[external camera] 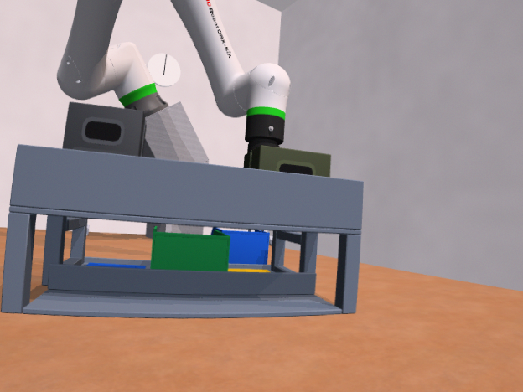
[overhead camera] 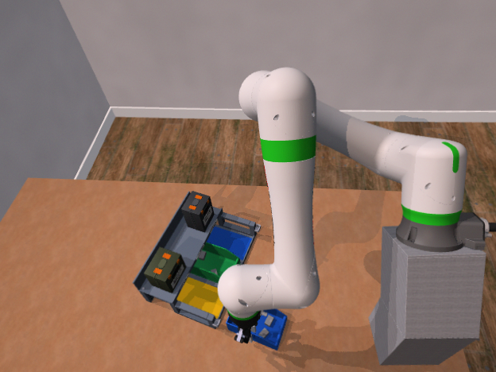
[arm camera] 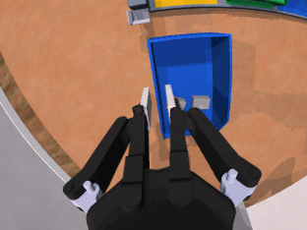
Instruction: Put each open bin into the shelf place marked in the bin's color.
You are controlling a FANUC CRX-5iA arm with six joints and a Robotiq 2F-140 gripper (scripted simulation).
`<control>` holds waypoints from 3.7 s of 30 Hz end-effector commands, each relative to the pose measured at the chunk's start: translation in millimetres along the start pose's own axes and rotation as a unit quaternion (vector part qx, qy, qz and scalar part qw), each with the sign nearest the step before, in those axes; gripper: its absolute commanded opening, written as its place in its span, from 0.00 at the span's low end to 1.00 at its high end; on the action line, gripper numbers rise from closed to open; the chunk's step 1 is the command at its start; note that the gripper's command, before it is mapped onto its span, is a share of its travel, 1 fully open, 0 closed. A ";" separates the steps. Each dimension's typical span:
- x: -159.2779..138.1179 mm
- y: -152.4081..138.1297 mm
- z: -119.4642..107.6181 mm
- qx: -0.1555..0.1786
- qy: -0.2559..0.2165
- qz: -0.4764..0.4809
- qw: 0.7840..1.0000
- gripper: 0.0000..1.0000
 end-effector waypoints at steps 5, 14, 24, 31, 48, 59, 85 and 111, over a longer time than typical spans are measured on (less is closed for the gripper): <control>0.0 -0.2 0.0 0.000 0.000 0.000 1.000 0.15; 0.0 -0.2 0.0 0.000 0.000 0.000 1.000 0.00; 0.0 -0.2 0.0 0.000 0.000 0.000 1.000 0.00; 0.0 -0.2 0.0 0.000 0.000 0.000 1.000 0.00; 0.0 -0.2 0.0 0.000 0.000 0.000 1.000 0.00; -0.1 -0.1 0.0 0.000 0.000 0.000 1.000 0.00; 0.0 -0.1 -17.2 0.000 0.000 0.000 1.000 0.00; 0.0 -0.1 -31.7 0.000 0.000 0.000 1.000 0.00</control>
Point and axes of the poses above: the point where the finger pads meet when closed, its own z axis out along the fingers, its own y axis across the jaws, x = y × z, the point moved 1 cm from there along -z, back along the fingers, and after that the axes turned 13 degrees about z, right-handed, at the moved point
